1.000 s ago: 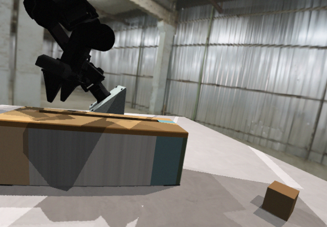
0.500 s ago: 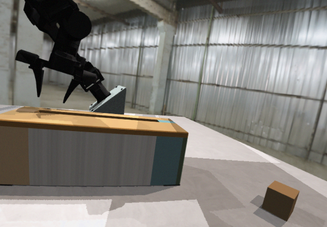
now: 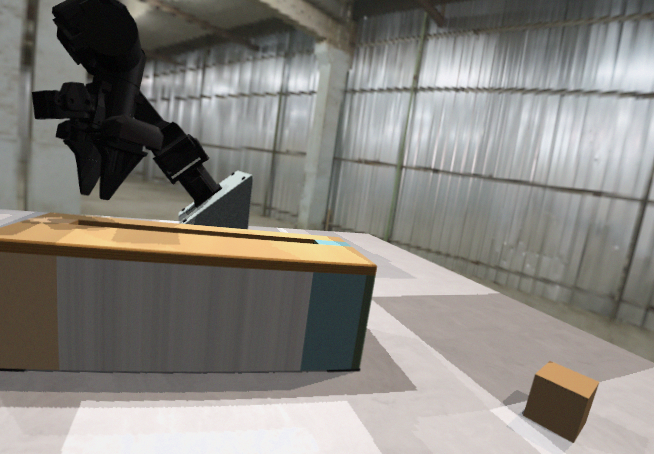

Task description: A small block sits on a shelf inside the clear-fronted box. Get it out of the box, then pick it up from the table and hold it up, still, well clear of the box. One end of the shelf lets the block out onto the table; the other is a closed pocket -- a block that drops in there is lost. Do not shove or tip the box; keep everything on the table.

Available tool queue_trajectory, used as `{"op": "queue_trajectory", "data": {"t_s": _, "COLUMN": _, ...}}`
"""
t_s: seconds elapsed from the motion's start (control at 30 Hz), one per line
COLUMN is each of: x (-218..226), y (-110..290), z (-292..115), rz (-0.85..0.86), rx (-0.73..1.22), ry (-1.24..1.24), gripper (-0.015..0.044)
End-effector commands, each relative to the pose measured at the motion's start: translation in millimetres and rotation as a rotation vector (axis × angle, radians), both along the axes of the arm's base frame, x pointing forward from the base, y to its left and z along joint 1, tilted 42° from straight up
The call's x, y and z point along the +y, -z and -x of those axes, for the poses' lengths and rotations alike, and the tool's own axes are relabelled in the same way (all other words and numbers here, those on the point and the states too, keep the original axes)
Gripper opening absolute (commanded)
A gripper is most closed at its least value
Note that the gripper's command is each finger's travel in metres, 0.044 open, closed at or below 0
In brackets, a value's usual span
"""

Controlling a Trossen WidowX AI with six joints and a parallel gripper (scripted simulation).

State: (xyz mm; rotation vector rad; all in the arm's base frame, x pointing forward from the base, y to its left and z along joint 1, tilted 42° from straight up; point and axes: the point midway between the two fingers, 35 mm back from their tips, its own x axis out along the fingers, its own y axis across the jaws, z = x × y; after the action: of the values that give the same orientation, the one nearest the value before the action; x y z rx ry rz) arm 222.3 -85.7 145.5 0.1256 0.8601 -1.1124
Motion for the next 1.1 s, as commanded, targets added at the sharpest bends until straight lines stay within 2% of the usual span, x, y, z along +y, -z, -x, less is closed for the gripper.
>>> {"op": "queue_trajectory", "data": {"t_s": 0.0, "x": -7, "y": -10, "z": 10, "rz": -0.292, "rx": -0.826, "ry": 0.627, "gripper": 0.0285}}
{"op": "queue_trajectory", "data": {"t_s": 0.57, "x": -13, "y": -25, "z": 20, "rz": -0.715, "rx": -1.682, "ry": 1.386, "gripper": 0.0285}}
{"op": "queue_trajectory", "data": {"t_s": 1.07, "x": -13, "y": -25, "z": 20, "rz": -0.726, "rx": -1.7, "ry": 1.405, "gripper": 0.0285}}
